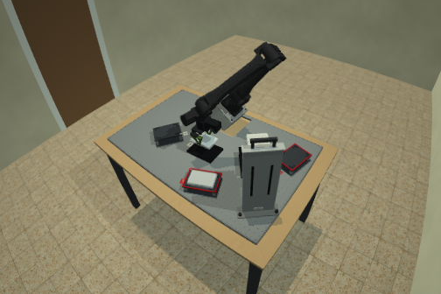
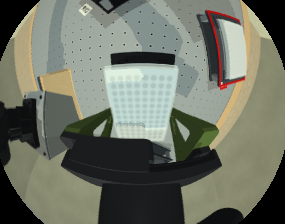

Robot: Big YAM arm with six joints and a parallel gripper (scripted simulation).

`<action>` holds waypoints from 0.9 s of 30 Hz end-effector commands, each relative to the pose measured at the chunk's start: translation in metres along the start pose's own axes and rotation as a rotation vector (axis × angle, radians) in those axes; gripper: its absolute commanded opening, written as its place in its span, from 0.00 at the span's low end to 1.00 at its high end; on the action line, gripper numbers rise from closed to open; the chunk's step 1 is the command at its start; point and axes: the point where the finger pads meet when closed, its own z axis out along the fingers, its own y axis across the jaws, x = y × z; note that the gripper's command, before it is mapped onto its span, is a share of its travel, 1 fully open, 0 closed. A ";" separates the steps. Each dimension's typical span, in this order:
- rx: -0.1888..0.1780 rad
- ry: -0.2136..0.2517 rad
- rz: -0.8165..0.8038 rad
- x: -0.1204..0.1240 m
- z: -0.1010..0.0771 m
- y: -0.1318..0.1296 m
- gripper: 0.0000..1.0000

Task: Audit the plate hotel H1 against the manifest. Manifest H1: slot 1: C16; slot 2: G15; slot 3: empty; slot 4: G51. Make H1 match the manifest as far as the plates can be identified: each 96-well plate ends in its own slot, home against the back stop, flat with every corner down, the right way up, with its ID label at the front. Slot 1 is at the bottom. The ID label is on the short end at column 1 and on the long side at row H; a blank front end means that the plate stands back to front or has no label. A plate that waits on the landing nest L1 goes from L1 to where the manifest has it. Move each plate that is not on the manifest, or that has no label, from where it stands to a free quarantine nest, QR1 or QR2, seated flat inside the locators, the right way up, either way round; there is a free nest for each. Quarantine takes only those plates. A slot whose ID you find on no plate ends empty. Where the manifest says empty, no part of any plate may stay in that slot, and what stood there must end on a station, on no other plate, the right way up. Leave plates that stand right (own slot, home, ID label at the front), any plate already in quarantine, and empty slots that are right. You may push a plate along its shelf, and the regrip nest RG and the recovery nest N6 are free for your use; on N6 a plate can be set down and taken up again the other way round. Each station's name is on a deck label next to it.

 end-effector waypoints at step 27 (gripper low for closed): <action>0.056 0.025 -0.023 0.004 -0.095 -0.022 0.86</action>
